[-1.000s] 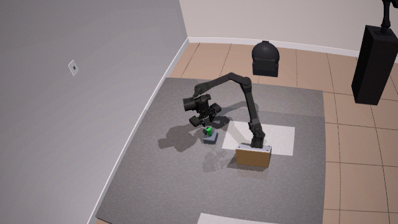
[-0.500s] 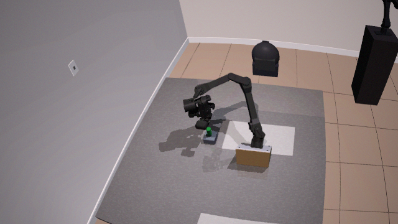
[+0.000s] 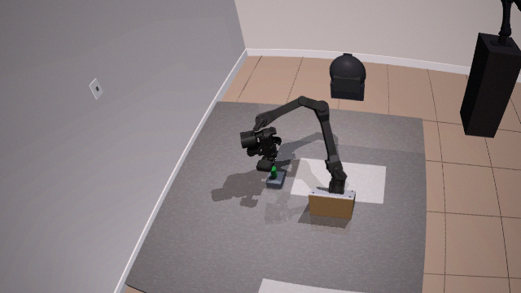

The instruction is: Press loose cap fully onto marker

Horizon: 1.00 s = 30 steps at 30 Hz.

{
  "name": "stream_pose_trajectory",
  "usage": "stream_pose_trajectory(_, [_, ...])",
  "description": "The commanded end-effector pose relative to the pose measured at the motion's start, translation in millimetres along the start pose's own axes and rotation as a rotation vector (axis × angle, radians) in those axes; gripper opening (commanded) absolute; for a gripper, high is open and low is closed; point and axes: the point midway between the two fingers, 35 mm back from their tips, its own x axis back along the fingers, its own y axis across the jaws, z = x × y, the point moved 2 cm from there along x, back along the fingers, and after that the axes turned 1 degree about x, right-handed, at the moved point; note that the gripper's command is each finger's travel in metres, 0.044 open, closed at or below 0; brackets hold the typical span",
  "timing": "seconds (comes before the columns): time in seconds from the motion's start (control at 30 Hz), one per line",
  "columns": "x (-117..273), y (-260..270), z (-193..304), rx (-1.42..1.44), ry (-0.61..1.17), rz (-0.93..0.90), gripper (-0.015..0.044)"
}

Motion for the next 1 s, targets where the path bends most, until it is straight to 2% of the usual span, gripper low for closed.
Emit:
stream_pose_trajectory(0.0, [-7,0,1,0.006,0.000,0.005,0.0000])
stream_pose_trajectory(0.43, [-26,-1,1,0.006,0.000,0.006,0.0000])
stream_pose_trajectory(0.7, [-19,0,-1,0.003,-0.006,0.000,0.0000])
stream_pose_trajectory(0.9, [58,1,0,0.102,-0.038,-0.002,0.0000])
stream_pose_trajectory(0.97, [67,1,2,0.115,-0.042,-0.001,0.0000])
